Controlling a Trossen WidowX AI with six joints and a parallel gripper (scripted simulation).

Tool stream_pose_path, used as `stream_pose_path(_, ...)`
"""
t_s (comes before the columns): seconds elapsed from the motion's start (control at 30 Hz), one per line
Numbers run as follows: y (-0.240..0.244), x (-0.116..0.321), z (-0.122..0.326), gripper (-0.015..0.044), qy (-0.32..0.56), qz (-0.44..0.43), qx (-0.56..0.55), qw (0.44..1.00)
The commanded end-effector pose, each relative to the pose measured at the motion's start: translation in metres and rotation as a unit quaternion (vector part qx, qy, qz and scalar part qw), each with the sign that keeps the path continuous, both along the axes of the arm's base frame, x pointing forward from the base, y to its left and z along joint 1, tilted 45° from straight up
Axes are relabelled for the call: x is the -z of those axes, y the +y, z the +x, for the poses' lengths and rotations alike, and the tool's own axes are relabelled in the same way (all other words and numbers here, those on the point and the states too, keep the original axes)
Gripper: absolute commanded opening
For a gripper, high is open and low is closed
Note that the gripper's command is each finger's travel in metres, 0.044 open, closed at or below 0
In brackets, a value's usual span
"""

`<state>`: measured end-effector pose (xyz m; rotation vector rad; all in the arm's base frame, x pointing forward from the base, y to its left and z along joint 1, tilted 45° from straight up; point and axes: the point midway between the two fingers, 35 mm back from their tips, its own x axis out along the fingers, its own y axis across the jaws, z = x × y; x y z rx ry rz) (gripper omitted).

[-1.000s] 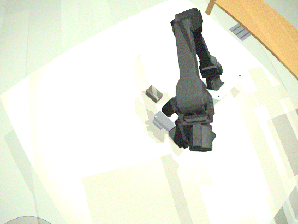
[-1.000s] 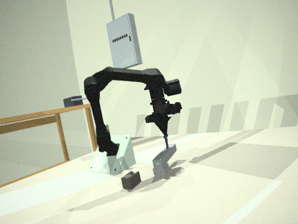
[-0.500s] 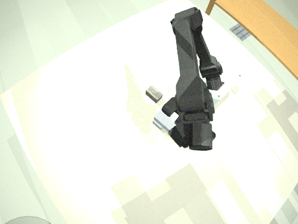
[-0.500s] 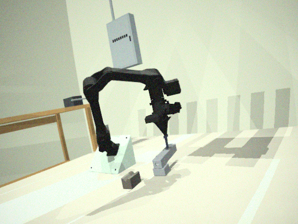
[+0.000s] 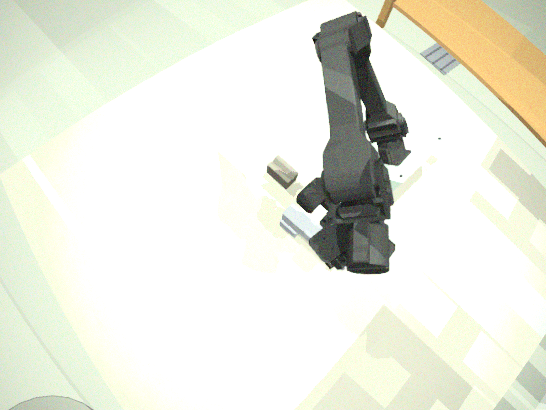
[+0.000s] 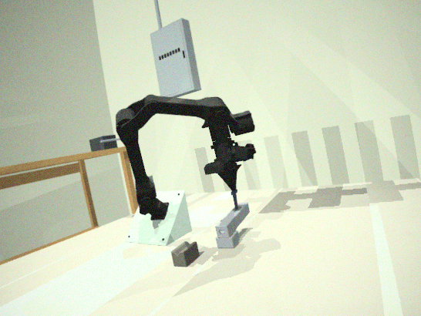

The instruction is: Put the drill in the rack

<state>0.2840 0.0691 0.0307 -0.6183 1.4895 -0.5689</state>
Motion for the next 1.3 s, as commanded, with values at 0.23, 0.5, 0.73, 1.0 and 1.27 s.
stream_pose_path(0.23, -0.014, 0.0145, -0.0078, 0.0, 0.023, -0.01, 0.011, 1.0)
stream_pose_path(0.5, -0.016, 0.0165, -0.0082, 0.0, 0.023, -0.01, 0.011, 1.0)
stream_pose_path(0.73, -0.0179, 0.0183, -0.0084, 0.0, 0.023, -0.01, 0.011, 1.0)
stream_pose_path(1.0, -0.0199, 0.0201, -0.0086, 0.0, 0.023, -0.01, 0.011, 1.0)
stream_pose_path(1.27, -0.0218, 0.0215, -0.0086, 0.0, 0.023, -0.01, 0.011, 1.0)
